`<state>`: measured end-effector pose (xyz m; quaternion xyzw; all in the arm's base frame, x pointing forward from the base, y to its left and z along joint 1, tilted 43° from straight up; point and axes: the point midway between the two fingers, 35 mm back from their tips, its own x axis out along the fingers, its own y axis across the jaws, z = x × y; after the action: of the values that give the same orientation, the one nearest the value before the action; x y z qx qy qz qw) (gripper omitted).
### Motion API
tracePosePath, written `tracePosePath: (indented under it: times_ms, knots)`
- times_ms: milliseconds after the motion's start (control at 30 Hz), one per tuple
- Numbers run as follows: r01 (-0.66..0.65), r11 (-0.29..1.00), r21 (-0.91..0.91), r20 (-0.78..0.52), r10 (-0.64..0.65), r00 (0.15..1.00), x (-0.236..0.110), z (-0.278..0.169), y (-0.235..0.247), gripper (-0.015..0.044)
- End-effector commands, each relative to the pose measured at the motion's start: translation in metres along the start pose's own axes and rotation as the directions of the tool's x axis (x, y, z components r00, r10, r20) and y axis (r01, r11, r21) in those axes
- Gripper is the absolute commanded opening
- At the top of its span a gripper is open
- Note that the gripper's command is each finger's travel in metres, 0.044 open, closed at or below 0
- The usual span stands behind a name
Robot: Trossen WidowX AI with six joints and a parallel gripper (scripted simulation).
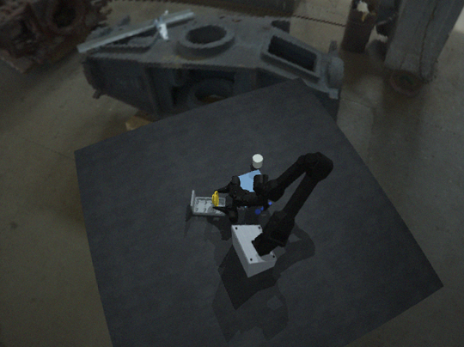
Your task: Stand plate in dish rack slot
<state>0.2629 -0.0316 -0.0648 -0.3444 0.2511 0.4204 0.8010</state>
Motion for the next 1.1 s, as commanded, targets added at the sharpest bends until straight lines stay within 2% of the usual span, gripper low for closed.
tracePosePath:
  times_ms: [0, 100, 567, 1067]
  knots:
    - [-0.003, 1.000, 0.004, -0.001, 0.003, 1.000, 0.002, -0.006, 0.003, 0.0000]
    - [0.000, 1.000, 0.000, -0.001, 0.000, 1.000, 0.004, -0.020, 0.004, 0.0000]
    - [-0.006, 1.000, 0.013, -0.011, 0.006, 1.000, 0.003, -0.017, 0.007, 0.0000]
    - [-0.005, 1.000, 0.009, -0.010, 0.006, 1.000, 0.003, -0.018, 0.006, 0.0394]
